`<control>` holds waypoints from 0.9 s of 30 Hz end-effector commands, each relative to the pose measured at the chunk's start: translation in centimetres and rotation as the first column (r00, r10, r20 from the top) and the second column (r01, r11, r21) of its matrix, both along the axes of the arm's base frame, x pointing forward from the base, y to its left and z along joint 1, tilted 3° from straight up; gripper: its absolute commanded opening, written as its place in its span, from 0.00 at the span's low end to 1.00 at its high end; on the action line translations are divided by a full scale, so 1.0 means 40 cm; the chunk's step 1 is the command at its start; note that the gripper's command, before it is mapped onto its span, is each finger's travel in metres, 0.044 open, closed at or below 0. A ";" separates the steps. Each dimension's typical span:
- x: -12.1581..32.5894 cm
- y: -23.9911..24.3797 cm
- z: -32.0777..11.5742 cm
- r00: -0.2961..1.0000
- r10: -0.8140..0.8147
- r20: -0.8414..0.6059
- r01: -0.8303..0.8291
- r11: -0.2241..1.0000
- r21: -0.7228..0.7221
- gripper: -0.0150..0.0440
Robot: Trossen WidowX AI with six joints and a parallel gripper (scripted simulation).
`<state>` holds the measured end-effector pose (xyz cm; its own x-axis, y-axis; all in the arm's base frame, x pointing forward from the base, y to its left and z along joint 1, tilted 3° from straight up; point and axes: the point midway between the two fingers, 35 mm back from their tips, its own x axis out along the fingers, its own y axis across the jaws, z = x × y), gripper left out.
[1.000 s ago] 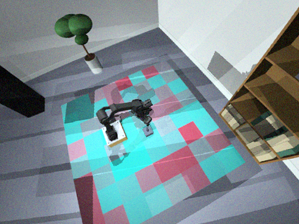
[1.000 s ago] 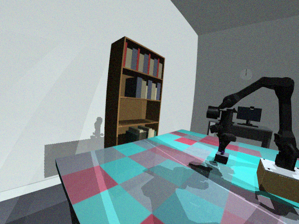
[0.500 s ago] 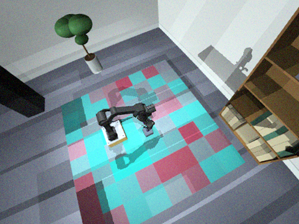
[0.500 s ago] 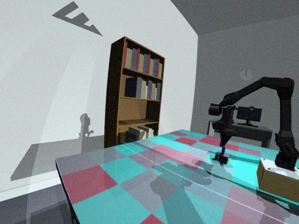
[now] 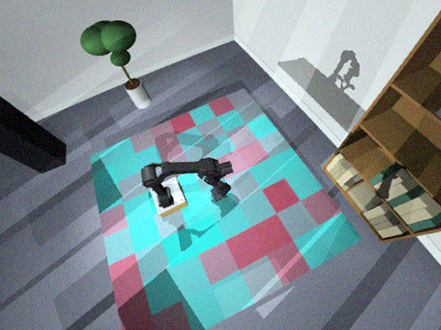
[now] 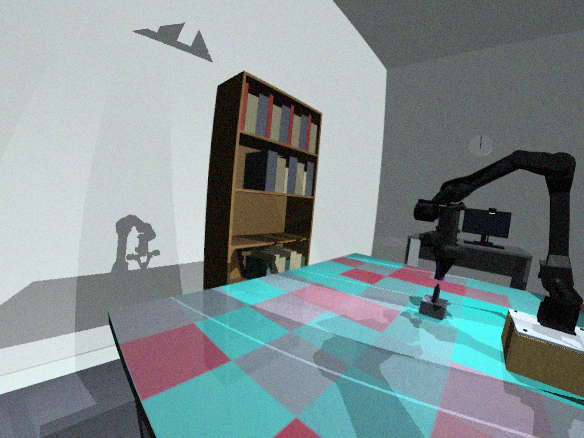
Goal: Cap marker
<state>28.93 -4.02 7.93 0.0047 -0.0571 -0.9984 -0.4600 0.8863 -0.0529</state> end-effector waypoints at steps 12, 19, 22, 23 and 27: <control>0.002 -0.011 -0.030 1.000 0.008 0.001 -0.008 1.000 -0.004 0.25; 0.003 -0.013 -0.059 1.000 0.008 0.001 -0.008 1.000 -0.004 0.25; 0.003 -0.013 -0.072 1.000 0.008 0.001 -0.008 1.000 -0.004 0.25; 0.003 -0.014 -0.076 1.000 0.008 0.001 -0.008 1.000 -0.004 0.25; 0.003 -0.015 -0.092 1.000 0.008 0.001 -0.008 1.000 -0.004 0.25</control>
<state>29.07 -4.50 4.90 0.0064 -0.0574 -0.9983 -0.4632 0.8846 -0.0538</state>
